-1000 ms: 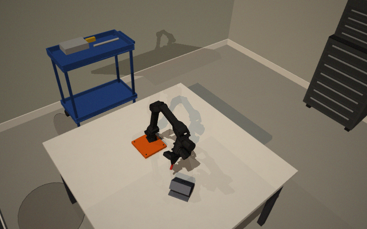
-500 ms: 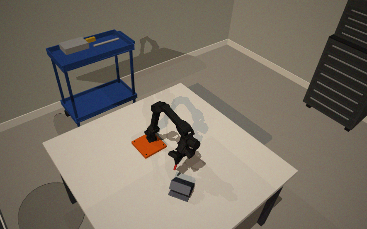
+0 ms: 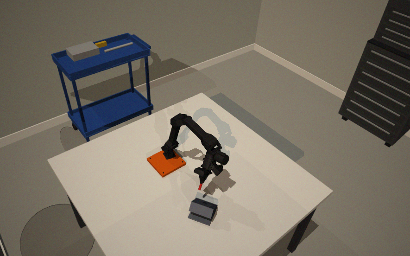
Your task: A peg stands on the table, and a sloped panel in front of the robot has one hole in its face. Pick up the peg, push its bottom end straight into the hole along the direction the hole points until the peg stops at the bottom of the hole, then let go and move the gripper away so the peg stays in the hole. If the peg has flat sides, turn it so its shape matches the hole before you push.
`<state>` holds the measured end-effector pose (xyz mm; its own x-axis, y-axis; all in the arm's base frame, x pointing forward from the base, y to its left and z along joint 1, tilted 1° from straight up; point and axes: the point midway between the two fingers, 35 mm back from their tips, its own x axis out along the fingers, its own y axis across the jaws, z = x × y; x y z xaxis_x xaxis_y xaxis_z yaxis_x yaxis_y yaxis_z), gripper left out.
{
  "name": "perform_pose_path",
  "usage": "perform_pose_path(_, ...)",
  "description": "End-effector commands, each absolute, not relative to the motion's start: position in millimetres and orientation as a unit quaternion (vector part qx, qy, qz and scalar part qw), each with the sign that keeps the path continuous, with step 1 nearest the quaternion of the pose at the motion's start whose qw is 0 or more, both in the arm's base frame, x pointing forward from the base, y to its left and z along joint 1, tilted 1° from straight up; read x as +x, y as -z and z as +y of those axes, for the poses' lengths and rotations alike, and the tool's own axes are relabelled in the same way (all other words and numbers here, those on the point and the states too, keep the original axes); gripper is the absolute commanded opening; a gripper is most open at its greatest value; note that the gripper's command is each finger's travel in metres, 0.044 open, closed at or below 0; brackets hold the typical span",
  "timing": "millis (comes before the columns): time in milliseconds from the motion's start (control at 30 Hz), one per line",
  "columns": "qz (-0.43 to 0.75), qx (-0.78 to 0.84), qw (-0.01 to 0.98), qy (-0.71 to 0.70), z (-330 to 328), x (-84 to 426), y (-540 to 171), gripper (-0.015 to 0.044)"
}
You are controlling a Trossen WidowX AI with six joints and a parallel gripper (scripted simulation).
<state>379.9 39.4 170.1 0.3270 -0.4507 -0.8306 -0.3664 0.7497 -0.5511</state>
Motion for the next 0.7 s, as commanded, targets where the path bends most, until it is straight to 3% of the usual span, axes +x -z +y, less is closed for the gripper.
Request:
perform_pose_path(0, 0.572, -0.369, 0.732, 0.026, 46, 384, -171, 0.0)
perform_pose_path(667, 0.538, -0.431, 0.724, 0.015, 76, 395, -177, 0.0)
